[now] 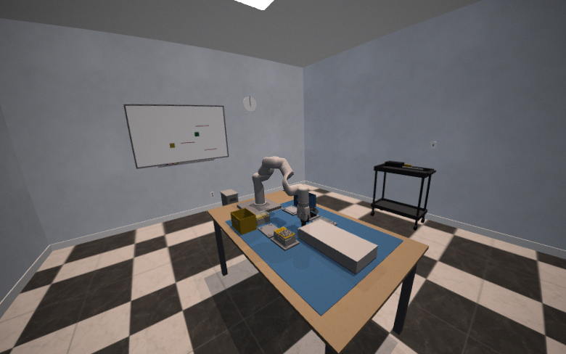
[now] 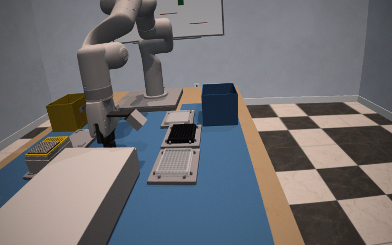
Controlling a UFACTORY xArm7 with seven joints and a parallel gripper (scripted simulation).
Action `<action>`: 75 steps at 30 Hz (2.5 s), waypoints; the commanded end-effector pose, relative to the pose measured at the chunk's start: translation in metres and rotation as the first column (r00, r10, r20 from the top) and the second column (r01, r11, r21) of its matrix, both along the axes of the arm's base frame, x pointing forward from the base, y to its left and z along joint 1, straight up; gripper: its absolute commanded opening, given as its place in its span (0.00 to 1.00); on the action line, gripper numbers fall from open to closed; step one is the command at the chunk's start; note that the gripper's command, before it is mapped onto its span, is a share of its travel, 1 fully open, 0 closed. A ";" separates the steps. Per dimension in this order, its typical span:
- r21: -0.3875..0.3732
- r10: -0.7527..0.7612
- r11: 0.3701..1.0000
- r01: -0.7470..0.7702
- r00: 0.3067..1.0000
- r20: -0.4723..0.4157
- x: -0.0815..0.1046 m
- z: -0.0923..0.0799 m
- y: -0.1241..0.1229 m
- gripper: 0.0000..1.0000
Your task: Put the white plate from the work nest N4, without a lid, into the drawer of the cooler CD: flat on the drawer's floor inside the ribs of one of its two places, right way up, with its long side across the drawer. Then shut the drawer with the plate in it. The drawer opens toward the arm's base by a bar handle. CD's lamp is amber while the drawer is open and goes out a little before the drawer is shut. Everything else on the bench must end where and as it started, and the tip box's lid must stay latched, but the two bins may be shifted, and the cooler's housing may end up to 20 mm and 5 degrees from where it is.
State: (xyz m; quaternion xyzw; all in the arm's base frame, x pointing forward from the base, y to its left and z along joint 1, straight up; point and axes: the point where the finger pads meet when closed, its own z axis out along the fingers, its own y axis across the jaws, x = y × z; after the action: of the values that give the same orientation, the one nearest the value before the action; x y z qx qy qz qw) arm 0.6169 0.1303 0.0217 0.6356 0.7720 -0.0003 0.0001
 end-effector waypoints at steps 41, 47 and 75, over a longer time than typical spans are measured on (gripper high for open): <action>0.001 0.000 1.000 0.000 1.000 0.005 0.005 0.003 0.001 0.00; 0.001 0.000 1.000 0.000 1.000 0.005 0.002 0.003 0.000 0.00; 0.001 0.000 1.000 0.000 1.000 0.004 -0.039 0.002 -0.008 0.00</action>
State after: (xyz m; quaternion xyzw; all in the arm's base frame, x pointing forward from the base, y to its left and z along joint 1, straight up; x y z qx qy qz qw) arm 0.5825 0.1236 0.0216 0.6356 0.7720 -0.0010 -0.0005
